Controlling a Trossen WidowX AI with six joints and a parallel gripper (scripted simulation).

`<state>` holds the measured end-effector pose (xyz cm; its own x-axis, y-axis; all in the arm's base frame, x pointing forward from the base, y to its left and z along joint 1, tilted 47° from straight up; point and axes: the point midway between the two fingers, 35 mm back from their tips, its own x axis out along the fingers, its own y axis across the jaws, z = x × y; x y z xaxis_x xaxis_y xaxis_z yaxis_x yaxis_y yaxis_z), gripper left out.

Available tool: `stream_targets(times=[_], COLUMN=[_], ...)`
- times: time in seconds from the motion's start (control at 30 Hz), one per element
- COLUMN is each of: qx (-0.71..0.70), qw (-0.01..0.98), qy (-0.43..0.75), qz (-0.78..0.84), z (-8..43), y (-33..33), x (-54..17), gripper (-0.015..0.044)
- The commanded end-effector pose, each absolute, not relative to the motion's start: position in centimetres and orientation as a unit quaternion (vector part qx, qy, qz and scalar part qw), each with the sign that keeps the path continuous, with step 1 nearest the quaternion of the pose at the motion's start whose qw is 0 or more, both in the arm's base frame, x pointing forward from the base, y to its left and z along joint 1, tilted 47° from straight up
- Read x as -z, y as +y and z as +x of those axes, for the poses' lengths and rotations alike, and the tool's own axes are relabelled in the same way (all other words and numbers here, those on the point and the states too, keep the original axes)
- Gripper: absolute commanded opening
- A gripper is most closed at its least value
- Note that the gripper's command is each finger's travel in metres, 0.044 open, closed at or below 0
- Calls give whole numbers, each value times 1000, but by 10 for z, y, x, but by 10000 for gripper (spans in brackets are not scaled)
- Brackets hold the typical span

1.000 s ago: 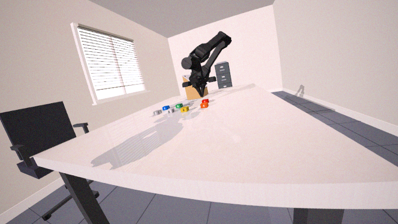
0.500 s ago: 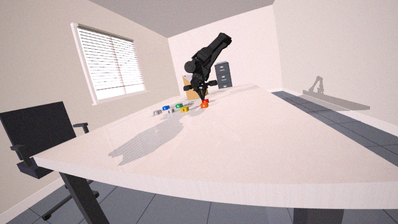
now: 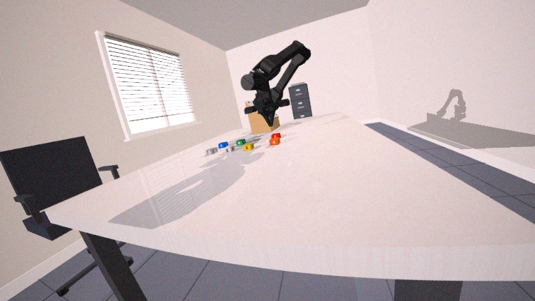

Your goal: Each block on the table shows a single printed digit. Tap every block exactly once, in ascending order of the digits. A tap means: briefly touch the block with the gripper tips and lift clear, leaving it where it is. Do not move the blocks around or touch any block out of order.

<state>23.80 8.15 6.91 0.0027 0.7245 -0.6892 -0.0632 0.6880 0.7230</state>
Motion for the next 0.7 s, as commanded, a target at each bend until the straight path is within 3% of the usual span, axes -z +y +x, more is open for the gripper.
stream_targets(times=[0.0, 0.3, 0.67], qx=[-296, -297, -289], qw=[668, 667, 671], qy=[634, 633, 636], qz=[255, 256, 250], z=[242, 243, 281], y=[48, 25, -84], x=[-100, -114, -14], gripper=[20, 20, 20])
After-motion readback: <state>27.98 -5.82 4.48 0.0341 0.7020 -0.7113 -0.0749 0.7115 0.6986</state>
